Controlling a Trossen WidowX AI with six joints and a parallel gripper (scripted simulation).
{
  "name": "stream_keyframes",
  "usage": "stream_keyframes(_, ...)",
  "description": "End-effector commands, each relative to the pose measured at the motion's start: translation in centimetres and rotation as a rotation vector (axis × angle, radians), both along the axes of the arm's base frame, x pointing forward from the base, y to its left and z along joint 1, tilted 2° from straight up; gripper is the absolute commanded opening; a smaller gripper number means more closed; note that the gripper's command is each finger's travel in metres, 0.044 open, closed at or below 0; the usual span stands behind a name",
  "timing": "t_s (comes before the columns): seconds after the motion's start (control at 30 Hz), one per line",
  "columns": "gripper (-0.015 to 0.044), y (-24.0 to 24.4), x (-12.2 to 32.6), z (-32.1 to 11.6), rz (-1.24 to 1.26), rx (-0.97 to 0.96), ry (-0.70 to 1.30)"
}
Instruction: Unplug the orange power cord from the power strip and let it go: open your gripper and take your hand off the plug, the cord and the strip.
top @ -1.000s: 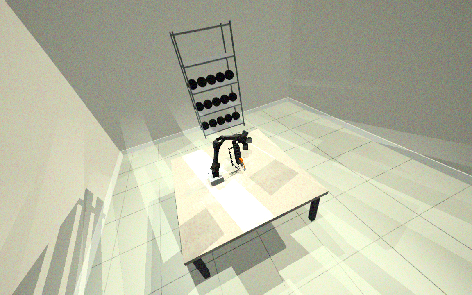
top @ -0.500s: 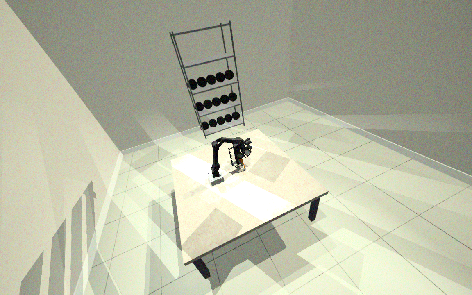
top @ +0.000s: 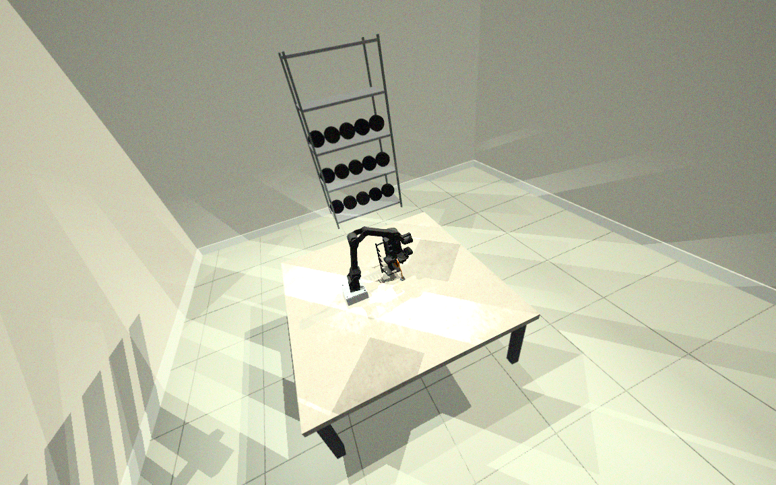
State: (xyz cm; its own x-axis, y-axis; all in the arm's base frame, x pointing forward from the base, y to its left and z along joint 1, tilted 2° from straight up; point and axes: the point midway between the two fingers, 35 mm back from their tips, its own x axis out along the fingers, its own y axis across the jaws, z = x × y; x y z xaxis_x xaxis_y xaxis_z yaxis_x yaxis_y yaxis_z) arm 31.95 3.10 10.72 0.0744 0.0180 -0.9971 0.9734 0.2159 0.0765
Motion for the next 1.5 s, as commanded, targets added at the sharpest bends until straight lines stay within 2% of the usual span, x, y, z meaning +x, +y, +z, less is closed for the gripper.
stream_keyframes(0.0,0.016,0.2,-0.2,-0.1,-0.005,-0.004,0.006)
stream_keyframes(0.7,0.016,3.6,-1.0,-0.1,-0.005,-0.001,0.007)
stream_keyframes(1.3,0.016,3.7,-1.0,-1.3,-0.005,-0.001,0.007)
stream_keyframes(1.4,0.0081,3.8,-0.9,-1.0,-0.002,0.003,0.003)
stream_keyframes(1.47,0.0068,3.8,-0.9,-1.0,-0.002,0.003,0.003)
